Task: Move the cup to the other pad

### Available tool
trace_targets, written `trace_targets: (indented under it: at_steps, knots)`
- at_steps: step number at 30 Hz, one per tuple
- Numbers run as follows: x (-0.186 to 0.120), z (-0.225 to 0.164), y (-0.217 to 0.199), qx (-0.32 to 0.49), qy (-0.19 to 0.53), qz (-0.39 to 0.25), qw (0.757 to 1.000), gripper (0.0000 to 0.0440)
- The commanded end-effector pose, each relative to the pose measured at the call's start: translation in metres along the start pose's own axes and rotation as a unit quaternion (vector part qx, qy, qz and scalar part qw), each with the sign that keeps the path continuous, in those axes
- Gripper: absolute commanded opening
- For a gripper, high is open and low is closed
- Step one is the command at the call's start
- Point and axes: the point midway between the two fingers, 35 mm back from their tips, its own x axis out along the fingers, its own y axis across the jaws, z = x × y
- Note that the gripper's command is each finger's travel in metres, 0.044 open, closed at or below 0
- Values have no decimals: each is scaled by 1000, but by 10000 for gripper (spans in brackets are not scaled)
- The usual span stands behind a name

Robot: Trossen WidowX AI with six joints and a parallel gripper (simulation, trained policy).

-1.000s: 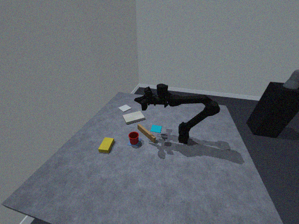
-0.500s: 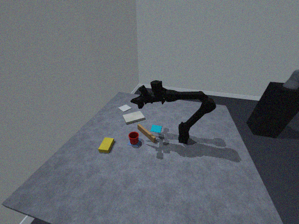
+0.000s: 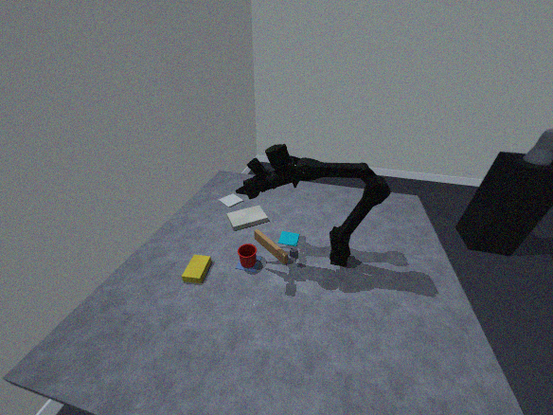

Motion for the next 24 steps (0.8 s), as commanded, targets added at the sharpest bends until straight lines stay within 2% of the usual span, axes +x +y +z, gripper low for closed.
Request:
trace_targets:
  at_steps: [1, 12, 24]
  knots:
    - [4, 0, 5, 23, 23, -4, 999, 122]
    - [13, -8, 18, 84, 90, -16, 992, 132]
    - [22, -21, 30, 149, 164, -44, 974, 136]
